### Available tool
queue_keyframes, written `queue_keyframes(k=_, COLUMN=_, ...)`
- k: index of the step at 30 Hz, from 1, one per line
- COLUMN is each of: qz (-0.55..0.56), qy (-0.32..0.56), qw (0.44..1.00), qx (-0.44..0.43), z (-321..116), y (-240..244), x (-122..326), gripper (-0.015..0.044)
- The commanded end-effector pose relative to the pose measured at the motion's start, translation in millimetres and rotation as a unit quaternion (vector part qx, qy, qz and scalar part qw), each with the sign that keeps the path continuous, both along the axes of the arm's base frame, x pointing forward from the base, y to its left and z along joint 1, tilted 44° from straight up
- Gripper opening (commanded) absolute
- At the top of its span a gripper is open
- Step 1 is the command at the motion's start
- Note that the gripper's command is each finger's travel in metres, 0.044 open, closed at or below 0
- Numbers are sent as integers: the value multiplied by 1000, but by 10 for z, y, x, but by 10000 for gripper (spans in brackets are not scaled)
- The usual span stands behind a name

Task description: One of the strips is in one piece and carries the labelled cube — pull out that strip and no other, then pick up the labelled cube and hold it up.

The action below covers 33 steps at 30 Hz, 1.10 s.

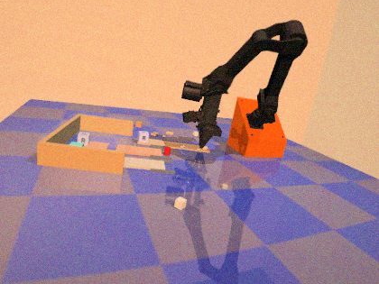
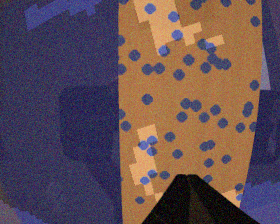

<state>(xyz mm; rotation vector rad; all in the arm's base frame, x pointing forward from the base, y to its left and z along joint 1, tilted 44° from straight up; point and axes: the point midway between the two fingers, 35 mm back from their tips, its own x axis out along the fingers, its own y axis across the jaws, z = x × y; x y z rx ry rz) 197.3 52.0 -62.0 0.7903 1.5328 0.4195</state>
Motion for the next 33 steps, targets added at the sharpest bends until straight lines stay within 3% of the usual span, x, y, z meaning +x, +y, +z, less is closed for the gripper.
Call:
queue_keyframes(k=1, qz=7, qy=11, qw=1000, qx=1, z=-12, y=40, x=-83, gripper=0)
queue_keyframes(k=27, qz=7, qy=11, qw=1000, qx=1, z=-12, y=40, x=-83, gripper=0)
queue_keyframes(k=33, qz=7, qy=10, qw=1000, qx=-1, z=289, y=-289, x=7, gripper=0)
